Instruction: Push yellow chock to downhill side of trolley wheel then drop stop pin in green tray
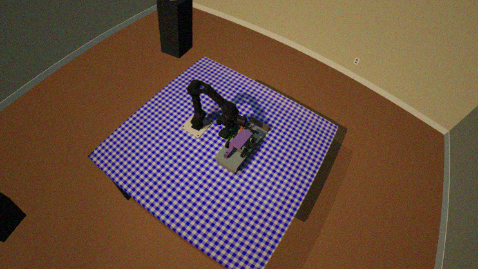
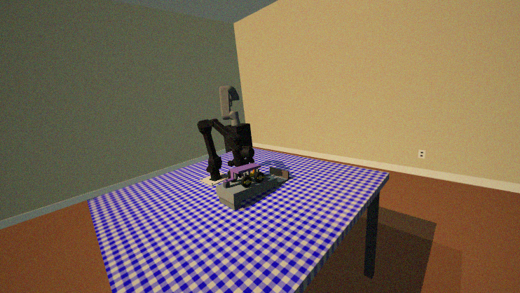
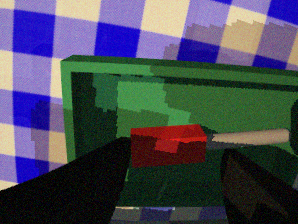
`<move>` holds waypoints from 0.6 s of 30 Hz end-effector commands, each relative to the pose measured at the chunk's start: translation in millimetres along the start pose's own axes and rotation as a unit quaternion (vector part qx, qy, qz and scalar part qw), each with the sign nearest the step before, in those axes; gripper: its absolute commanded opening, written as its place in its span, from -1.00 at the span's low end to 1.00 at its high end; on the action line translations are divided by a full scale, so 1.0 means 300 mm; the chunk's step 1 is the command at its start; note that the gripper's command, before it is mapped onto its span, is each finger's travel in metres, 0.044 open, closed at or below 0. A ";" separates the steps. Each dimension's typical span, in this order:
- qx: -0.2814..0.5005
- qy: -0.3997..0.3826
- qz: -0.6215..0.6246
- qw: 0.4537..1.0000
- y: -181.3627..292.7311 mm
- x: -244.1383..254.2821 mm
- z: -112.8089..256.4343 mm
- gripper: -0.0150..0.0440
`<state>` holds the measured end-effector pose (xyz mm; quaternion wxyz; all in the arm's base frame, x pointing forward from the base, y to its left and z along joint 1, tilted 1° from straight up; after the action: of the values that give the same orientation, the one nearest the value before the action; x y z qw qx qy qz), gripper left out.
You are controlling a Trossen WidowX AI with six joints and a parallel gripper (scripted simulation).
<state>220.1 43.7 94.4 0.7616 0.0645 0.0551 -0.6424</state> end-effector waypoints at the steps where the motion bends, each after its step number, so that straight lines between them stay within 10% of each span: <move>1: 0.000 0.000 0.000 1.000 0.000 0.000 0.000 0.33; 5: 0.000 0.000 0.000 1.000 0.000 0.000 0.000 0.66; 18: 0.001 0.001 0.002 1.000 -0.003 -0.014 0.087 0.84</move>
<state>218.6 43.2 113.7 0.7613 0.0636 0.0559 -0.6428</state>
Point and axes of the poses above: the point midway between the two fingers, 35 mm back from their tips, its own z axis back along the fingers, its own x axis across the jaws, y = z × x, the point moved 4 cm from there along z, back along the fingers, and after that the axes turned 10 degrees about z, right-handed, at the moved point
